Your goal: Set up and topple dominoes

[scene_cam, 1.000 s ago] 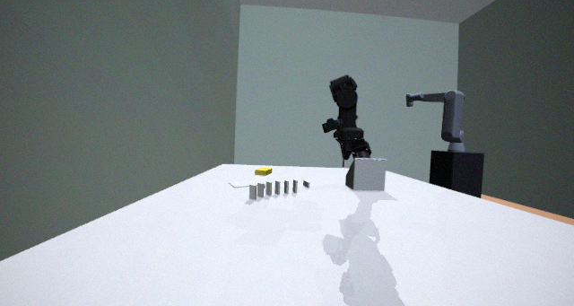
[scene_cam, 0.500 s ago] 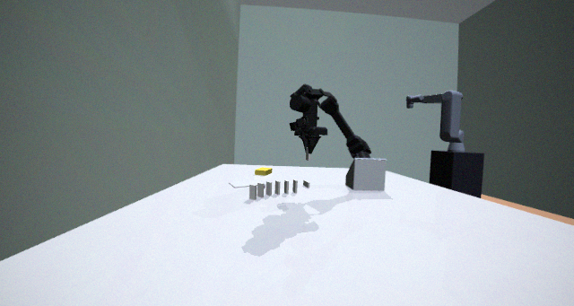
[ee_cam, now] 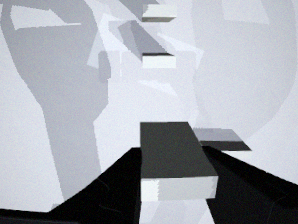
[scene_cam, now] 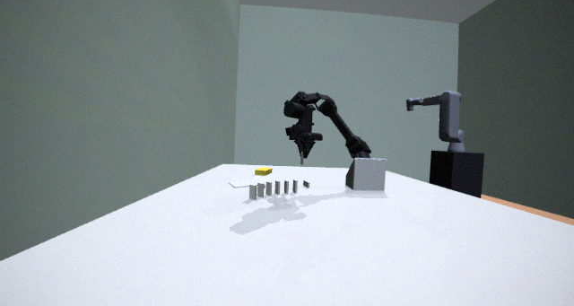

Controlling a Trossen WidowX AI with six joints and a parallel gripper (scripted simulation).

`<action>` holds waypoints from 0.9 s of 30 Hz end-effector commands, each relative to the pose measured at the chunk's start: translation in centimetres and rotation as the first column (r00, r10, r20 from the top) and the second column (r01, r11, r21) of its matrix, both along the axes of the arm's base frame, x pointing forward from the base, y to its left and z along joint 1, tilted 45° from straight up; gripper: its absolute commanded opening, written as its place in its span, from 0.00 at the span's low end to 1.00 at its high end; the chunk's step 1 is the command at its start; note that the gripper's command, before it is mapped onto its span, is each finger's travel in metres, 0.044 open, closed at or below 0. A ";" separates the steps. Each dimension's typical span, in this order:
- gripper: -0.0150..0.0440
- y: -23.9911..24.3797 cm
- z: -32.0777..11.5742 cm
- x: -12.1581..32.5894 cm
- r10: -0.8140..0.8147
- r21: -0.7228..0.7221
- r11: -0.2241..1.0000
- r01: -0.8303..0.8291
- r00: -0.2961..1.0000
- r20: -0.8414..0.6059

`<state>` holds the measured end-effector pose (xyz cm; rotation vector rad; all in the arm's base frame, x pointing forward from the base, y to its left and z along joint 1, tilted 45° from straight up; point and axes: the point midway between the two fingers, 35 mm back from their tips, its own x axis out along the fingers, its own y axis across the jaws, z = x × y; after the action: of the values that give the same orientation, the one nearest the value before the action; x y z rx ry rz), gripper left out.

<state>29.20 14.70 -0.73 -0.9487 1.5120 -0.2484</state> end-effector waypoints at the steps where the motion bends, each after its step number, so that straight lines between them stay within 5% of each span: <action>1: 0.44 -1.9 -1.9 0.4 0.001 -0.010 1.000 -0.002 1.000 -0.009; 15: 0.44 -7.8 -7.4 0.8 0.000 -0.019 1.000 0.000 1.000 -0.007; 27: 0.44 -8.1 -7.6 0.7 0.000 -0.020 1.000 0.000 1.000 -0.007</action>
<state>29.97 6.77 -8.27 -0.9569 1.5185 -0.2617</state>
